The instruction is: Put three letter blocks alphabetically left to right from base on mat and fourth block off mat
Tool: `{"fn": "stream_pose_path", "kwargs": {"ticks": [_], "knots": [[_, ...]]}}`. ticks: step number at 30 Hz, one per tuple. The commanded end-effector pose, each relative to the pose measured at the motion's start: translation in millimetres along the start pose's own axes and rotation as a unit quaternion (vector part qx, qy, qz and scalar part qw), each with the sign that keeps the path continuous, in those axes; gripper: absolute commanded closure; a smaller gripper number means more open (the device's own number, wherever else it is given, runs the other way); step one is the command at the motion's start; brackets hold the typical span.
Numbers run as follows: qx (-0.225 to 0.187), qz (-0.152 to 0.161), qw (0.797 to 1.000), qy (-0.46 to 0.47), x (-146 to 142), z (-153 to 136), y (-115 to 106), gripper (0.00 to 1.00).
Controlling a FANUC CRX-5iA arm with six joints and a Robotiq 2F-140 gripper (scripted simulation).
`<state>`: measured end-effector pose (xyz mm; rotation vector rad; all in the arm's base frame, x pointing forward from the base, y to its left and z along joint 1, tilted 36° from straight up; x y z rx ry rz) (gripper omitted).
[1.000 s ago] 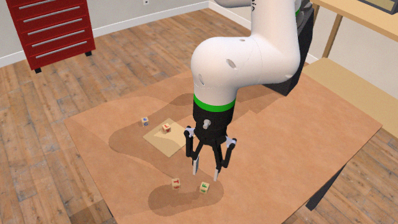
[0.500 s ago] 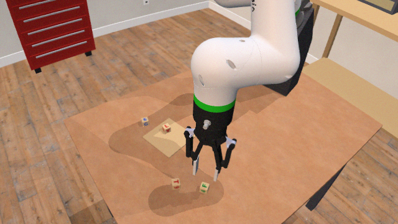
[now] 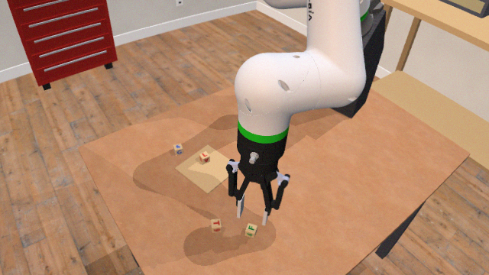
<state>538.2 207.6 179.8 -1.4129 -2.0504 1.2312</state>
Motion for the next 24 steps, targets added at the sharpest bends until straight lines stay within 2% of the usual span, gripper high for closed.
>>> {"fn": "stream_pose_path", "kwargs": {"ticks": [1,24], "knots": [[0.0,0.0,1.0,0.0,0.1,-0.1,3.5,0.63],[0.0,0.0,1.0,0.0,0.8,0.5,34.2,0.63]]}}
Point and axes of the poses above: the point where the finger pads meet when closed, its own y axis out along the fingers, its own x axis across the jaws, z = x × y, the point moved 8 cm from there along -y, back along the fingers, and after that the axes turned 3 degrees about y, right-handed, at the moved point
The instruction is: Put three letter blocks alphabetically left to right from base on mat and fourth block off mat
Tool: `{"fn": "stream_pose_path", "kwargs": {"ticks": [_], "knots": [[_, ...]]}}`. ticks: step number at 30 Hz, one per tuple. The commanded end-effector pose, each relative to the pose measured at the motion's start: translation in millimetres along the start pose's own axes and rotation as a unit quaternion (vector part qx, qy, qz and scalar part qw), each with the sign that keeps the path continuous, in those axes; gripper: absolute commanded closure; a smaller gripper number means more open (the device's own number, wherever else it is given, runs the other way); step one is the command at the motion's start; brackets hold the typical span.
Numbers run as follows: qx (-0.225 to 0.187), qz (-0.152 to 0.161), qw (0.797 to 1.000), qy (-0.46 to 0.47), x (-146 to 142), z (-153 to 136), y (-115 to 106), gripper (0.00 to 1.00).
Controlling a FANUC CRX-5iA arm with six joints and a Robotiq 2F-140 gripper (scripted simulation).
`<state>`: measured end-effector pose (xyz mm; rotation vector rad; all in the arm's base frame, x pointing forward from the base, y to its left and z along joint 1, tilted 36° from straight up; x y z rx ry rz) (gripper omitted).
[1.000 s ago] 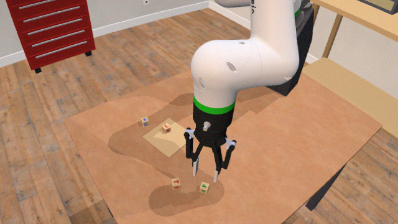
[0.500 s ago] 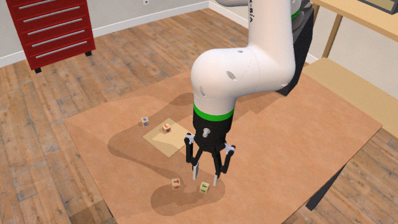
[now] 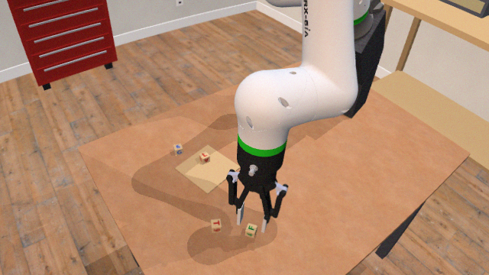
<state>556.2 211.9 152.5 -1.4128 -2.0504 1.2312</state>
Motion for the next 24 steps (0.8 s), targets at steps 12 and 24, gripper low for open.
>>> {"fn": "stream_pose_path", "kwargs": {"ticks": [12,24], "knots": [[0.0,0.0,1.0,0.0,0.1,0.0,5.8,0.63],[0.0,0.0,1.0,0.0,0.2,0.0,6.1,0.63]]}}
Point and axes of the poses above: the point where the finger pads meet when closed, its own y axis out along the fingers, its own x axis across the jaws, z = x × y, the point moved 8 cm from there along -y, back along the fingers, and after that the axes turned 3 degrees about y, right-handed, at the moved point
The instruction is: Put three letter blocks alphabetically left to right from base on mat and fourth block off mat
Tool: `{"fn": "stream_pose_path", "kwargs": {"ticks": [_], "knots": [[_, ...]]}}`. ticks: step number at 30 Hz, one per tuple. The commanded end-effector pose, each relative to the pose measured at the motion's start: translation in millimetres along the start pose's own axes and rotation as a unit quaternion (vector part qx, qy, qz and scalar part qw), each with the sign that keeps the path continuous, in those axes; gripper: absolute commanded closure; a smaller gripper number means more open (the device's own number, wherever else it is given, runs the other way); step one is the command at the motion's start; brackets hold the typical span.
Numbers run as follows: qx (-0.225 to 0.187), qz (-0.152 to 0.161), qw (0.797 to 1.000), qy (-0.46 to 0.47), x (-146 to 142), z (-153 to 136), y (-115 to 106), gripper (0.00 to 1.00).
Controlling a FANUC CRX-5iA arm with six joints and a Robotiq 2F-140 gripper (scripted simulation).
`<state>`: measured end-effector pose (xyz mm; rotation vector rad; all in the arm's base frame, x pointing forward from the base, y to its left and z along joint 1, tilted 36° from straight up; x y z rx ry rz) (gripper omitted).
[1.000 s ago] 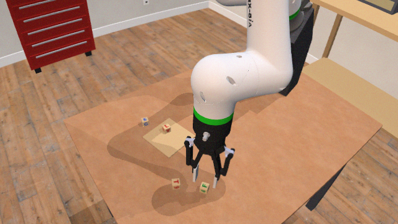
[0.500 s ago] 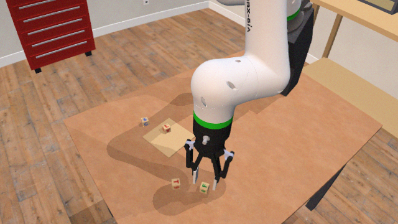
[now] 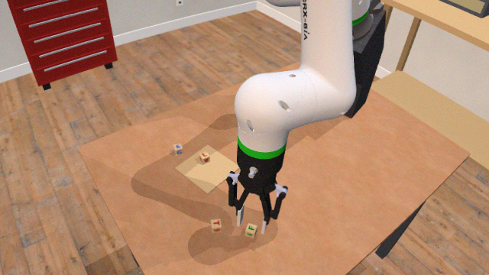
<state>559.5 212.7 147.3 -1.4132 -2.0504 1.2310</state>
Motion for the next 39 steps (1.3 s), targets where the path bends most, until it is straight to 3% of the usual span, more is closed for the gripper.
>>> {"fn": "stream_pose_path", "kwargs": {"ticks": [1,24,39], "knots": [[0.0,0.0,1.0,0.0,0.0,-0.1,0.0,0.63],[0.0,0.0,1.0,0.0,0.0,-0.2,30.1,0.63],[0.0,0.0,1.0,0.0,0.0,-0.2,32.4,0.63]]}}
Point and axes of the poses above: the point where the finger pads meet when closed, its own y axis out along the fingers, its own x axis across the jaws, z = x × y, the point moved 8 cm from there along -y, back along the fingers, and after that the axes turned 3 degrees about y, right-handed, at the moved point
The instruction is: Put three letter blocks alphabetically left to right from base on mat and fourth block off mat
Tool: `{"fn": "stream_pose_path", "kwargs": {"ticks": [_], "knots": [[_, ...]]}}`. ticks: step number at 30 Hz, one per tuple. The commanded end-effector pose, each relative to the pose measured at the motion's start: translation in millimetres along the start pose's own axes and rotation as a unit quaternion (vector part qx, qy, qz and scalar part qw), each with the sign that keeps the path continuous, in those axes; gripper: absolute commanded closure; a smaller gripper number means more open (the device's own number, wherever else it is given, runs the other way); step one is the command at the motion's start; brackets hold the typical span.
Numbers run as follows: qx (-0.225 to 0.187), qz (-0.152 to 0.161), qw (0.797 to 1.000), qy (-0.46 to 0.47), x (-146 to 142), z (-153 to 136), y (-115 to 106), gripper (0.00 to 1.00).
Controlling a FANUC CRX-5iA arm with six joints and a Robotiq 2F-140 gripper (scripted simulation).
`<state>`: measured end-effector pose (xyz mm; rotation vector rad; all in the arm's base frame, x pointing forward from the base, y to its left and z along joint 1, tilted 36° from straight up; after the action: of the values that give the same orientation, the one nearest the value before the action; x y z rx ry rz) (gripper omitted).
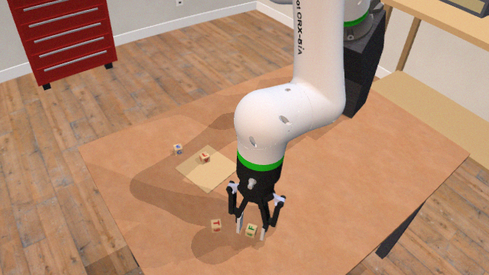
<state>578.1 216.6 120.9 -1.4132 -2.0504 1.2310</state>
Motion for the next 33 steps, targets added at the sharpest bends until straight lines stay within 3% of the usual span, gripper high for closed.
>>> {"fn": "stream_pose_path", "kwargs": {"ticks": [1,2,18,19,33], "knots": [[0.0,0.0,1.0,0.0,0.0,-0.1,-0.1,0.63],[0.0,0.0,1.0,0.0,0.0,-0.1,-0.1,0.75],[0.0,0.0,1.0,0.0,0.0,-0.1,-0.1,0.75],[0.0,0.0,1.0,0.0,0.0,-0.1,-0.1,0.87],[0.0,0.0,1.0,0.0,0.0,-0.1,-0.1,0.87]]}}
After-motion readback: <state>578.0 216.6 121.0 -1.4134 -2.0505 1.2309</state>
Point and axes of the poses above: the point where the finger pads meet when closed, its own y axis out along the fingers, its own x axis across the jaws, z = x × y, the point moved 8 cm from there along -y, back along the fingers, and after that the axes turned 3 degrees about y, right-handed, at the moved point
